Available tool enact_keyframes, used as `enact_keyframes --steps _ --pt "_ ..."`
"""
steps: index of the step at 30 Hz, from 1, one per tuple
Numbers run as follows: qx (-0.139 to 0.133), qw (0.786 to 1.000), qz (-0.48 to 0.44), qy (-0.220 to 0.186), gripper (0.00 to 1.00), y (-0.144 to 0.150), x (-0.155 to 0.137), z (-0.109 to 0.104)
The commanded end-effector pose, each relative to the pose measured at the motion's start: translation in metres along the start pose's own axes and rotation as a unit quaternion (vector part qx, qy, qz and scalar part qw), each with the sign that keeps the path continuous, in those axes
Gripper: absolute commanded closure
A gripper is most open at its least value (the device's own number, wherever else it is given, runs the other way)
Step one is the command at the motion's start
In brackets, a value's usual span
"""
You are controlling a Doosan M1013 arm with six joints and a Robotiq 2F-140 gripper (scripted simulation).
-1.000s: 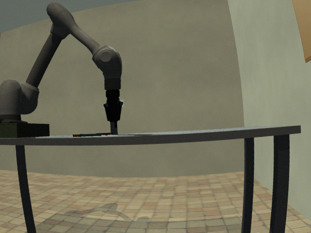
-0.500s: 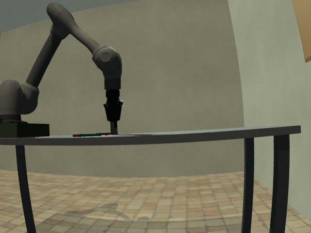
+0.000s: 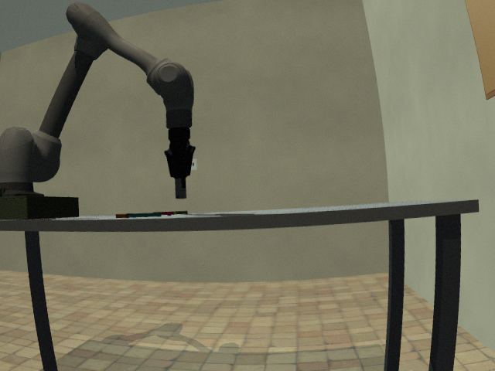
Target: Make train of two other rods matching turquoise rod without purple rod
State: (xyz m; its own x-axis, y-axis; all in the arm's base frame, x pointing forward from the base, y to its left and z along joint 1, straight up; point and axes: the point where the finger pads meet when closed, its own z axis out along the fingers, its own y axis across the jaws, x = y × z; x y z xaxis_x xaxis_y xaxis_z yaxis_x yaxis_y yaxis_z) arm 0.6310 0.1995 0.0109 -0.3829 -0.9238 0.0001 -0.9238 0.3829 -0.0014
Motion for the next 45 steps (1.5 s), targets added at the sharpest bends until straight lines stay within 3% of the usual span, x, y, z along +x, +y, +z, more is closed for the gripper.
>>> enact_keyframes --steps 1,7,19,24,29,31,32,37,45 --pt "0.0 1.0 0.0 0.0 0.97 0.0 0.0 -0.019" --pt "0.0 1.0 0.0 0.0 0.97 0.0 0.0 -0.046" --pt "0.0 1.0 0.002 0.0 0.97 0.0 0.001 -0.048" --pt "0.0 0.991 0.136 0.0 0.97 -0.002 0.047 -0.049" --pt "0.0 0.966 0.26 0.0 0.97 -0.001 0.09 -0.049" --pt "0.0 0.966 0.26 0.0 0.97 -0.001 0.09 -0.049" --pt "0.0 0.948 0.318 0.0 0.97 0.001 0.11 -0.049" --pt "0.0 0.912 0.411 0.0 0.97 0.006 0.142 -0.049" --pt "0.0 0.909 0.417 0.0 0.97 0.007 0.144 -0.049"
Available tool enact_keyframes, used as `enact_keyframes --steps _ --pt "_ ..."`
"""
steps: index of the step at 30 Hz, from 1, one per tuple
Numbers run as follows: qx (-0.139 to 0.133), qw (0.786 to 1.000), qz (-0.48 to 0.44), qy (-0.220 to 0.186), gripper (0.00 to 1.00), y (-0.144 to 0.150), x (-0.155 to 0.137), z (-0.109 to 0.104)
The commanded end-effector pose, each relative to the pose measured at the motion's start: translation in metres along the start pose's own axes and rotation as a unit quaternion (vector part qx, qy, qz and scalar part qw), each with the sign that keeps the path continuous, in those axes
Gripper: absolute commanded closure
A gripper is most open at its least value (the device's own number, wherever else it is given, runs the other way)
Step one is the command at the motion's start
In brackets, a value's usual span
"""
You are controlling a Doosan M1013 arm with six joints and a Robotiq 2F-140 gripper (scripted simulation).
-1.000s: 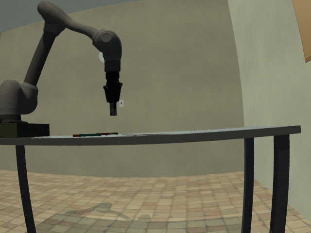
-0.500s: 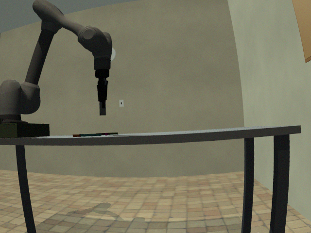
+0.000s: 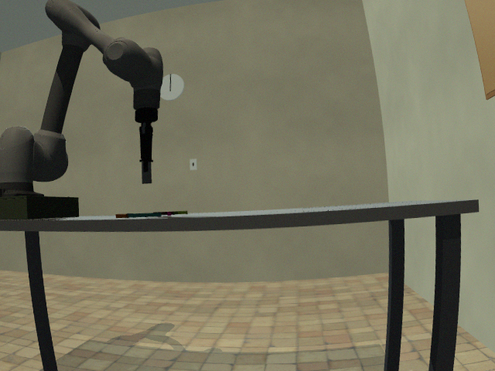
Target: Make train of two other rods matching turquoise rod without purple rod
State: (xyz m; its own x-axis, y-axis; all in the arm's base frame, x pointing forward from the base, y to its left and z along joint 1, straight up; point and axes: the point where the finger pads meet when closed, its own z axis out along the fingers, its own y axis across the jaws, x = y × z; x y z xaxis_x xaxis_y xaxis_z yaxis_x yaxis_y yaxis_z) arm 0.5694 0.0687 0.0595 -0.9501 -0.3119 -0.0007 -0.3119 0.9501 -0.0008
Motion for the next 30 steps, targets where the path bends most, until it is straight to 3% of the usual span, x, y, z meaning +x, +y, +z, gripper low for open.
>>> enact_keyframes --steps 1,13,20,30 --pt "0.0 1.0 0.0 0.0 0.97 0.0 0.0 0.0" --pt "0.0 1.0 0.0 0.0 0.97 0.0 0.0 0.007" --pt "0.0 1.0 0.0 0.0 0.97 0.0 0.0 0.024" --pt "0.0 1.0 0.0 0.0 0.97 0.0 0.0 0.067"
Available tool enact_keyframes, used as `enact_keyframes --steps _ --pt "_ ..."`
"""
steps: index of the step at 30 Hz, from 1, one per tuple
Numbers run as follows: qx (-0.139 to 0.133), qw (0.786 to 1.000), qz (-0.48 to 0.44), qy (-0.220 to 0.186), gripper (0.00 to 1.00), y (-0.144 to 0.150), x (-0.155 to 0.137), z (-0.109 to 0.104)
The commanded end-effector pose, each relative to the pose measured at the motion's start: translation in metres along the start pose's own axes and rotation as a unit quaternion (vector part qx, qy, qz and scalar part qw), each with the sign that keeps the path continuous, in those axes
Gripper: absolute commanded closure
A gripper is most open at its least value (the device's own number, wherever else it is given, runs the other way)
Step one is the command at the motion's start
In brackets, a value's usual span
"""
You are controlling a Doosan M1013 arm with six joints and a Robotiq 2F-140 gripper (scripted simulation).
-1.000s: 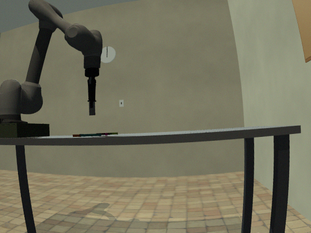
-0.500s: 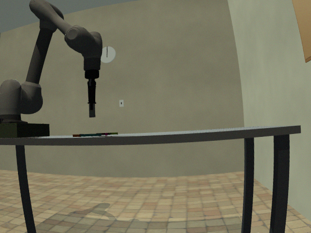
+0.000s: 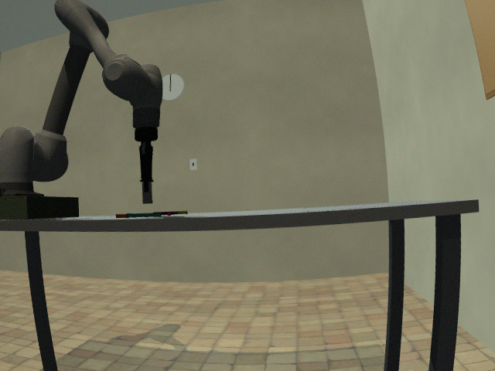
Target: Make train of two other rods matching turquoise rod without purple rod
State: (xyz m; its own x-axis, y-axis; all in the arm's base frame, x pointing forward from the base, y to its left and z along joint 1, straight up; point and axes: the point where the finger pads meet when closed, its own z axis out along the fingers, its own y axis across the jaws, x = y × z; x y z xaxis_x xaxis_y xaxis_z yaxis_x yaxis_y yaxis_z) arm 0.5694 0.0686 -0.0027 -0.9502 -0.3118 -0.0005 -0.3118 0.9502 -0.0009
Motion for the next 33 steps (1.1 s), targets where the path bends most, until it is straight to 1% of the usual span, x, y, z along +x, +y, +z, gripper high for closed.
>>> enact_keyframes --steps 1,5,11,33 --pt "0.0 1.0 0.0 0.0 0.97 0.0 0.0 0.009" --pt "0.0 1.0 0.0 0.0 0.97 0.0 0.0 0.02" --pt "0.0 1.0 0.0 0.0 0.97 0.0 0.0 0.025" --pt "0.0 1.0 0.0 0.0 0.97 0.0 0.0 0.026"
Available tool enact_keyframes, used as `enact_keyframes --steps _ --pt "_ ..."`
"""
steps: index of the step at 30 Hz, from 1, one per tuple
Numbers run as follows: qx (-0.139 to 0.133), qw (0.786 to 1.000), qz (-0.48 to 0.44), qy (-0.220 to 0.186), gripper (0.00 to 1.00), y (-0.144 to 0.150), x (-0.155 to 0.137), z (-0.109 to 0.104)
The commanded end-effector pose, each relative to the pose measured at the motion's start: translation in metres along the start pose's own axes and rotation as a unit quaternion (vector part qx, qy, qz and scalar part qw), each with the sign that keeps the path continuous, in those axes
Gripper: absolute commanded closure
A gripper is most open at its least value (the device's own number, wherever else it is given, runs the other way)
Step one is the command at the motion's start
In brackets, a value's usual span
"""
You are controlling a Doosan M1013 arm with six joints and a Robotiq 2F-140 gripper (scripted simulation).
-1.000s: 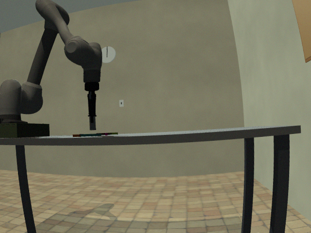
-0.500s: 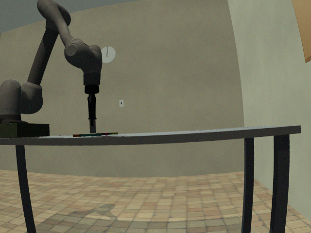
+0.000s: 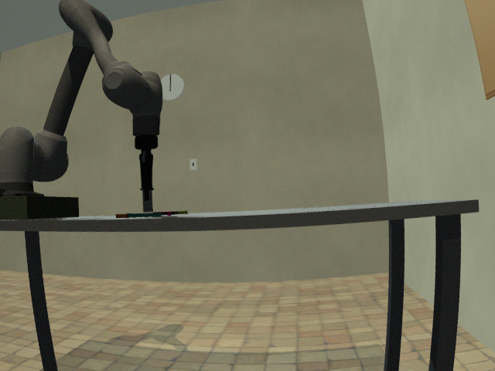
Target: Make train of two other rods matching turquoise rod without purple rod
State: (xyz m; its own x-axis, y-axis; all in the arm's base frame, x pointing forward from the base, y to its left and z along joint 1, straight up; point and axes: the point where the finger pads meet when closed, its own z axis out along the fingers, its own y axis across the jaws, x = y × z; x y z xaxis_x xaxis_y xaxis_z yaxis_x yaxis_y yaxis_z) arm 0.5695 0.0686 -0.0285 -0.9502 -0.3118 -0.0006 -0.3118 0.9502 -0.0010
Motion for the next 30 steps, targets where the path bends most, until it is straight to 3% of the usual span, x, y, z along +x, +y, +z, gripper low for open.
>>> enact_keyframes --steps 1,30 --pt "0.0 1.0 0.0 0.0 0.97 0.0 0.0 -0.0001" --pt "0.0 1.0 0.0 0.0 0.97 0.0 0.0 0.0059"
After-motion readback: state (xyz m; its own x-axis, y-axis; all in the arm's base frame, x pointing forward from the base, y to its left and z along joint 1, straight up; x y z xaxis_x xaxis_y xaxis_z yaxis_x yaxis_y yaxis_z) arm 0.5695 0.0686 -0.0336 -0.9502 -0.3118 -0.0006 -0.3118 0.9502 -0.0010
